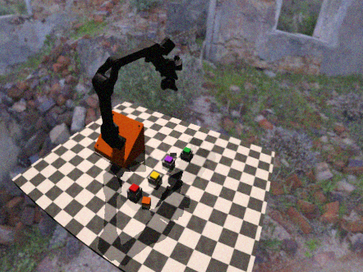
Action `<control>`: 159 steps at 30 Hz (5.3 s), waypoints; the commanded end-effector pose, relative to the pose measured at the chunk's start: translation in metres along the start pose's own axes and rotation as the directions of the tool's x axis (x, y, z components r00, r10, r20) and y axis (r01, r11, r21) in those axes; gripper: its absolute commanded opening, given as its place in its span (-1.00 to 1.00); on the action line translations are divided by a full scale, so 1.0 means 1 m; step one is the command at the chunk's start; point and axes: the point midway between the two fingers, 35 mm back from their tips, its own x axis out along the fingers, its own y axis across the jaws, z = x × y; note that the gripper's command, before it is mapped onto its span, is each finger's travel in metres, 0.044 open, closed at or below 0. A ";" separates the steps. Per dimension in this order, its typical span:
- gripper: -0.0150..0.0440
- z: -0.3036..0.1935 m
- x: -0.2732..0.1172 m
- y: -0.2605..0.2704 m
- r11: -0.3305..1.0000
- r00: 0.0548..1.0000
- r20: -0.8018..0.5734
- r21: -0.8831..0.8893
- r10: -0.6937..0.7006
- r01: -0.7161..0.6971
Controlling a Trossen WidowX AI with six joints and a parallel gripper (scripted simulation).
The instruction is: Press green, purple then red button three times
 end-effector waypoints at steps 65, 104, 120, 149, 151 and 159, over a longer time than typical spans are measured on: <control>-0.42 -0.052 0.235 -0.233 0.837 0.794 -0.522 0.244 -0.312 0.489; -0.42 -0.003 0.158 -0.204 0.839 0.795 -0.522 0.244 -0.308 0.486; -0.42 -0.069 0.092 -0.268 0.838 0.790 -0.528 0.238 -0.313 0.491; -0.42 -0.116 0.163 -0.297 0.837 0.789 -0.527 0.237 -0.316 0.494; -0.42 -0.118 0.165 -0.298 0.837 0.788 -0.527 0.237 -0.316 0.494; -0.42 -0.120 0.167 -0.299 0.836 0.788 -0.528 0.237 -0.317 0.494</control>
